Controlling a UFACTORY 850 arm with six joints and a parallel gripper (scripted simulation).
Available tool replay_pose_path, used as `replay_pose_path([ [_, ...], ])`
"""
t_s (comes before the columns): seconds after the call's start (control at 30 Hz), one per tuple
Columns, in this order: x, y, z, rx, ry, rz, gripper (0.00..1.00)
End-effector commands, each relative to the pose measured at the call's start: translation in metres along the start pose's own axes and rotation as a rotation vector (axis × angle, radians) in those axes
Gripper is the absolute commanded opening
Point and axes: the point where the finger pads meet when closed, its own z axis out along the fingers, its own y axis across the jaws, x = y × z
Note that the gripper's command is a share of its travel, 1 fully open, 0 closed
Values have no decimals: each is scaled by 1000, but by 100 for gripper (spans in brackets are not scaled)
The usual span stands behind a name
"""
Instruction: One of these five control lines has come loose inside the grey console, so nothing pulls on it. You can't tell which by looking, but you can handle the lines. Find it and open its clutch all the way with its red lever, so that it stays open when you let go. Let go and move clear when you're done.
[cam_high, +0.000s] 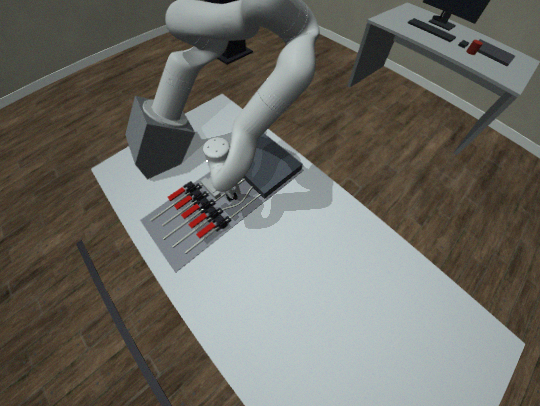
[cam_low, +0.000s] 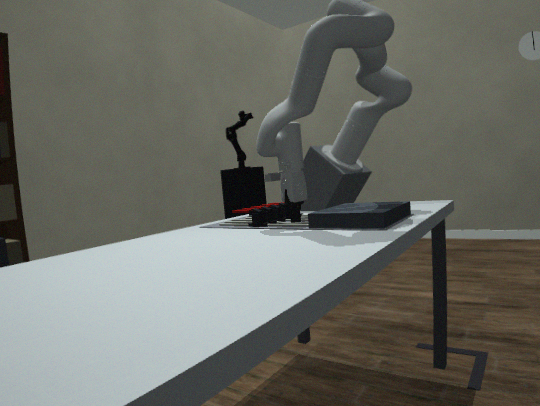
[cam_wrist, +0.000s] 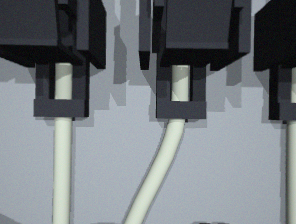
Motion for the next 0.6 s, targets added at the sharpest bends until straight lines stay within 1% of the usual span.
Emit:
replay_pose_path([
  [0.0,0,1,0,1,0,0,0],
  [0.37,0,1,-2,1,0,0,0],
  [0.47,0,1,-9,1,0,0,0],
  [0.57,0,1,-21,1,0,0,0],
])
